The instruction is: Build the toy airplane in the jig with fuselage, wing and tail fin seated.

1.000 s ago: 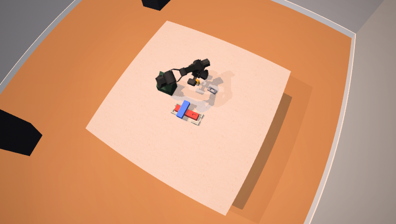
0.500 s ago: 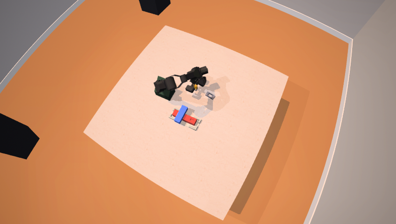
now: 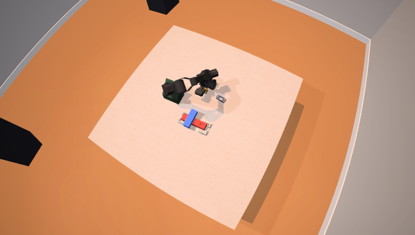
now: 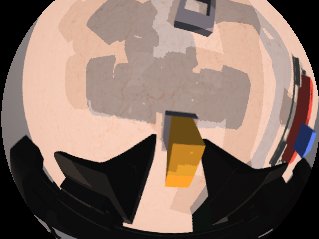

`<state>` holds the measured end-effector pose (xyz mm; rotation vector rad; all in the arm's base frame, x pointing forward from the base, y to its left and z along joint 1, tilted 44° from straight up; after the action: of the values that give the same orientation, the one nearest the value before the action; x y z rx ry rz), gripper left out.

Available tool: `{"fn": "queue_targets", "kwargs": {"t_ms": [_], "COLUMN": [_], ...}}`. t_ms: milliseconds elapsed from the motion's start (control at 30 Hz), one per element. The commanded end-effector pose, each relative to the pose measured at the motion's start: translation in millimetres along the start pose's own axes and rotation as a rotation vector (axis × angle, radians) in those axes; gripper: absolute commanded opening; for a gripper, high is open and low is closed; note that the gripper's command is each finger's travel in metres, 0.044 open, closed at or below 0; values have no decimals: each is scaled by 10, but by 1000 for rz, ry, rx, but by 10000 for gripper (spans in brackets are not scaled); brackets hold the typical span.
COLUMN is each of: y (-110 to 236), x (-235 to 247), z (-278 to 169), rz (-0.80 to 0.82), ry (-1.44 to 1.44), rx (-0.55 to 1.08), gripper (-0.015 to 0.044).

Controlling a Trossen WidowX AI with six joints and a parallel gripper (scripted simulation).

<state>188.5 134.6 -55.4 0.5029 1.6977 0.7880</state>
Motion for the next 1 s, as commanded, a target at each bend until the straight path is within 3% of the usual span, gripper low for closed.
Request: {"fn": "queue_targets", "kwargs": {"t_ms": [0, 67, 300, 967], "y": [-3, -3, -3, 435], "x": [-1, -1, -1, -11], "z": [-1, -1, -1, 124], "rz": [-3, -3, -3, 28], "ry": [4, 4, 4, -32], "rx": [-2, -2, -2, -37], "gripper": [99, 46, 0, 0]}}
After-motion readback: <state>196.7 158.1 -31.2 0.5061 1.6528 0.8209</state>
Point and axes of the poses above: the point midway between the two fingers, 35 mm back from their tips, its own y axis back along the fingers, its own x axis across the jaws, z = x × y, the point moved 10 cm from there along y, back along the fingers, and after that the axes turned 13 degrees about y, right-handed, at the moved point
